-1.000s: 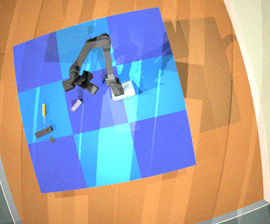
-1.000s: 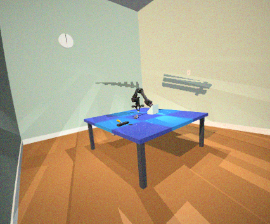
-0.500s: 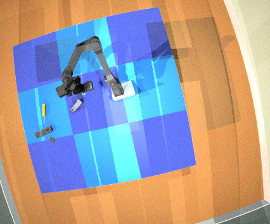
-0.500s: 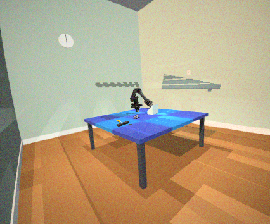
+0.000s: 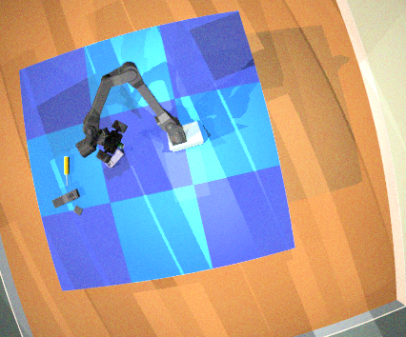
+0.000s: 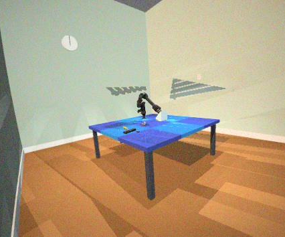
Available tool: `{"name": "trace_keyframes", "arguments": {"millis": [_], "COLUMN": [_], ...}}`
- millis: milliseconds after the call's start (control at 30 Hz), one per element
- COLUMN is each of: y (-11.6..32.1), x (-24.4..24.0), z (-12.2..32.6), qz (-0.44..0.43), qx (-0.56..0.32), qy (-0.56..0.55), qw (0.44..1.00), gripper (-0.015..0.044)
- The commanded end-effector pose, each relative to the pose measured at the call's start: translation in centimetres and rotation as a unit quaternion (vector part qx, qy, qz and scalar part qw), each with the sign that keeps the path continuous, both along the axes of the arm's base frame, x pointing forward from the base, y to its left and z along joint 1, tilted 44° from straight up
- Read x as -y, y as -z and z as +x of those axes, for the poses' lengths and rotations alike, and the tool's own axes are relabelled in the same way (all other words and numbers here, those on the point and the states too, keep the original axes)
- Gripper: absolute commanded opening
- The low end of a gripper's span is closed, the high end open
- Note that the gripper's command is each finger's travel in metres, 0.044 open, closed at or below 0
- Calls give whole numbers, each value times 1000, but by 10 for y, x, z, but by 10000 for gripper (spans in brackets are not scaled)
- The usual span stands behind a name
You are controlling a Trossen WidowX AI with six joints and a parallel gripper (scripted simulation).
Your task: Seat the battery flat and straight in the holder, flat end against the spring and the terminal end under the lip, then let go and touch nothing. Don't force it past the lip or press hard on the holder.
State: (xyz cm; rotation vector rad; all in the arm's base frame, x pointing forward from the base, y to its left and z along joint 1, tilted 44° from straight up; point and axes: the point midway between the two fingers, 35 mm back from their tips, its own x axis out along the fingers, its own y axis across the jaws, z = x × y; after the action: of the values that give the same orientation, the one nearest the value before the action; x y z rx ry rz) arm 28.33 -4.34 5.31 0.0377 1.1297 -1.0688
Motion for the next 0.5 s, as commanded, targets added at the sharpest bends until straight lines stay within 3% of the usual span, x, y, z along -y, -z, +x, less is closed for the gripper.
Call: {"name": "trace_keyframes", "arguments": {"millis": [0,467], "y": [2,20], "x": [-9,-32], "z": [13,44], "qz": [-2,-12], "qx": [-75,-314], "qy": [-90,-350], "qw": [993,883], "gripper": [82,82]}}
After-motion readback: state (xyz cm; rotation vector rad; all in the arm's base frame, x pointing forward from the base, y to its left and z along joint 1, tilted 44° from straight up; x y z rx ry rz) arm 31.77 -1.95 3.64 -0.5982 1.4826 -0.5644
